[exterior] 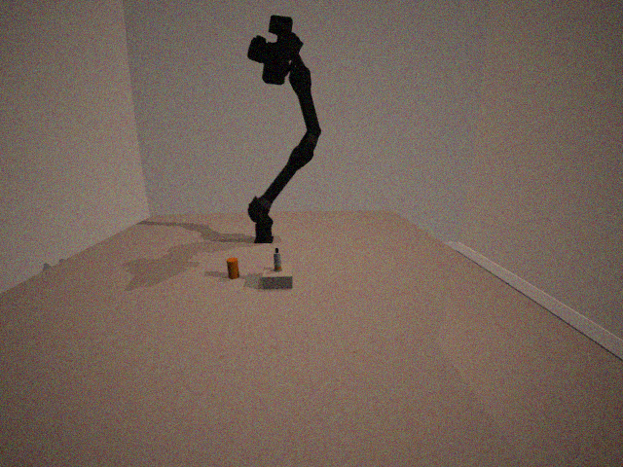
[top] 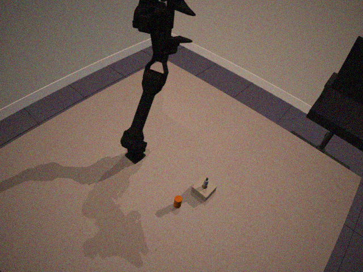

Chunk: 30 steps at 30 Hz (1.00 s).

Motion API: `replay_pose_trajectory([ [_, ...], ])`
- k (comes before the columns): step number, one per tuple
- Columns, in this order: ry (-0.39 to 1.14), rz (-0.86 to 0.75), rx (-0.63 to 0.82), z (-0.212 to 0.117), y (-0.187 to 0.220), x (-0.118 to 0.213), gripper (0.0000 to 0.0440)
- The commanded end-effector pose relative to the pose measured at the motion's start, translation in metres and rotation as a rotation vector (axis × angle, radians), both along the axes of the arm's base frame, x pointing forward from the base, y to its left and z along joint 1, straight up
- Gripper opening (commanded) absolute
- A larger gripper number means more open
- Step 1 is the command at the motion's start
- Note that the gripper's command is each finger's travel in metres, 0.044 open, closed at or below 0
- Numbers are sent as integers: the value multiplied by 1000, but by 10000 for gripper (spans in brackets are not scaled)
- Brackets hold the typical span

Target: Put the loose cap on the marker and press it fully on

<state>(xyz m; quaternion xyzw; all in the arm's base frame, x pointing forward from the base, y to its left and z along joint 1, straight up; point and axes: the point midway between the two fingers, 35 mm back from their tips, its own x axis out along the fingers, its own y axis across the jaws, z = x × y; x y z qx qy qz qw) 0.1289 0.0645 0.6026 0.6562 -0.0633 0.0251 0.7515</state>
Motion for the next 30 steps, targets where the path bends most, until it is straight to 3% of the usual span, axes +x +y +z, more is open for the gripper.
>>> replay_pose_trajectory([
  [1, 21, 23, 23, -5, -8, 2, 325],
  [30, 171, 165, 171, -44, -62, 28, 322],
])
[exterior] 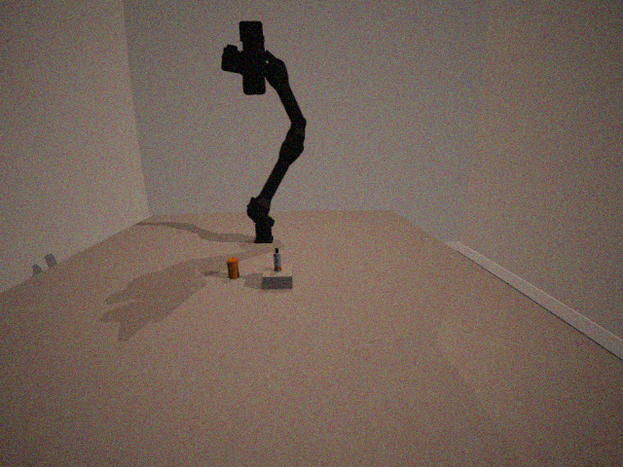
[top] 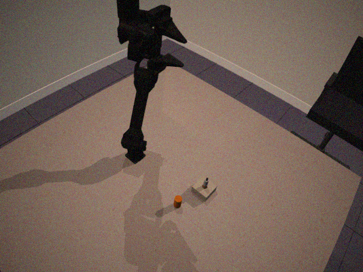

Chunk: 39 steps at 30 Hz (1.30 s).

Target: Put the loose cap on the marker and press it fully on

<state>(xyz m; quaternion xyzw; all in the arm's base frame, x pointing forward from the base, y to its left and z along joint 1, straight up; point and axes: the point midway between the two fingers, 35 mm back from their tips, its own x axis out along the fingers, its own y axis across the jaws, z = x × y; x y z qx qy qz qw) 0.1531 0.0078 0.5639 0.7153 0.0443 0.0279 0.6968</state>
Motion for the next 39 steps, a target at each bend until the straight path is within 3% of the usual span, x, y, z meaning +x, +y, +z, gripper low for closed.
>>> replay_pose_trajectory([
  [1, 23, 14, 19, -6, -7, 5, 322],
  [39, 282, 164, 154, -75, -53, 56, 321],
])
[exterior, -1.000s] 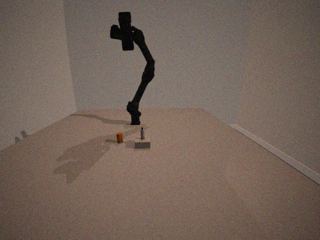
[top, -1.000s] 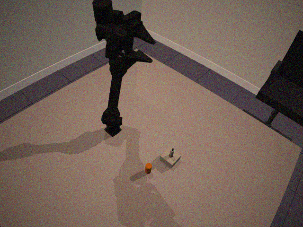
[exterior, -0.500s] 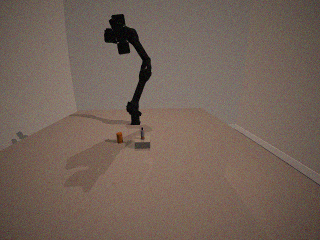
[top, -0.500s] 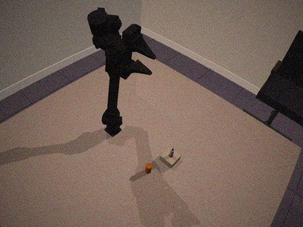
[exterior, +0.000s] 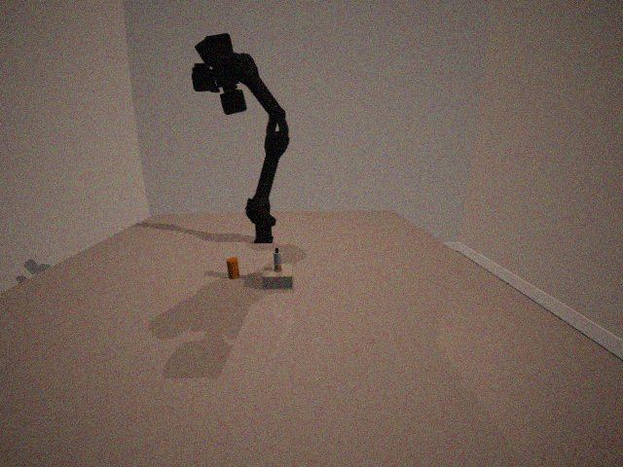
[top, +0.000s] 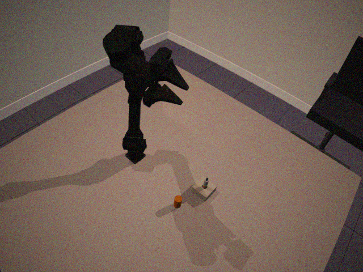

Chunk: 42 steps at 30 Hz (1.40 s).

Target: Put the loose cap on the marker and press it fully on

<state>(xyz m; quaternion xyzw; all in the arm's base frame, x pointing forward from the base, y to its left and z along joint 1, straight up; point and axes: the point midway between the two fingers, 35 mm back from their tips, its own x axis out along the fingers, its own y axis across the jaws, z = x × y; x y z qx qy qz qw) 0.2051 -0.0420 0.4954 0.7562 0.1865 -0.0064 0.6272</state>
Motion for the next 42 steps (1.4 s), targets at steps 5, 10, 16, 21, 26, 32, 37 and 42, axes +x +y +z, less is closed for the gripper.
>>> replay_pose_trajectory([
  [5, 65, 27, 16, -17, -7, 12, 321],
  [10, 106, 46, 23, -28, -11, 19, 321],
  [16, 156, 68, 28, -41, -15, 28, 321],
  [21, 199, 86, 30, -53, -19, 35, 320],
  [26, 243, 104, 31, -64, -21, 42, 320],
  [32, 288, 125, 20, -77, -25, 51, 320],
  [37, 321, 141, 6, -88, -29, 59, 320],
  [42, 354, 157, -9, -99, -32, 66, 319],
])
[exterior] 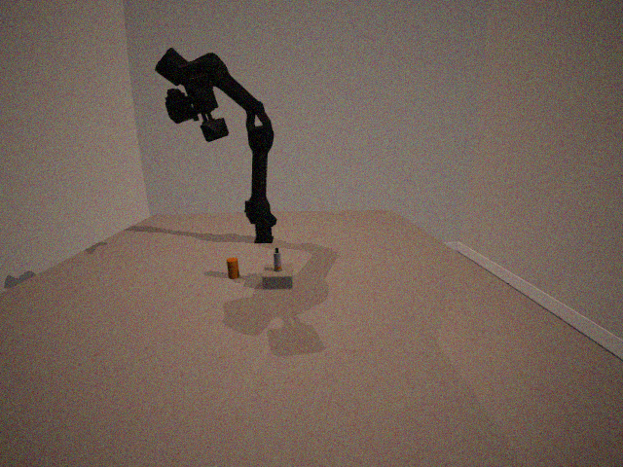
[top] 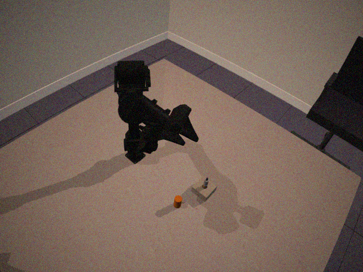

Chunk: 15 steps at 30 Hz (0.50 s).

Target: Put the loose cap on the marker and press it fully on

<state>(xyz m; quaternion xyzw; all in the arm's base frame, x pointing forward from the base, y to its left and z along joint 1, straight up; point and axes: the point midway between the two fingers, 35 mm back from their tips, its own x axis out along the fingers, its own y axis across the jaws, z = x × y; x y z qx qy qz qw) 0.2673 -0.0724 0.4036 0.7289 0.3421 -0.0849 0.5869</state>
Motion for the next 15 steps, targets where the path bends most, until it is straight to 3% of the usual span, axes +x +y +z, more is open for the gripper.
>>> replay_pose_trajectory([
  [1, 29, 14, -12, -9, -3, 5, 319],
  [15, 124, 64, -56, -41, -10, 24, 318],
])
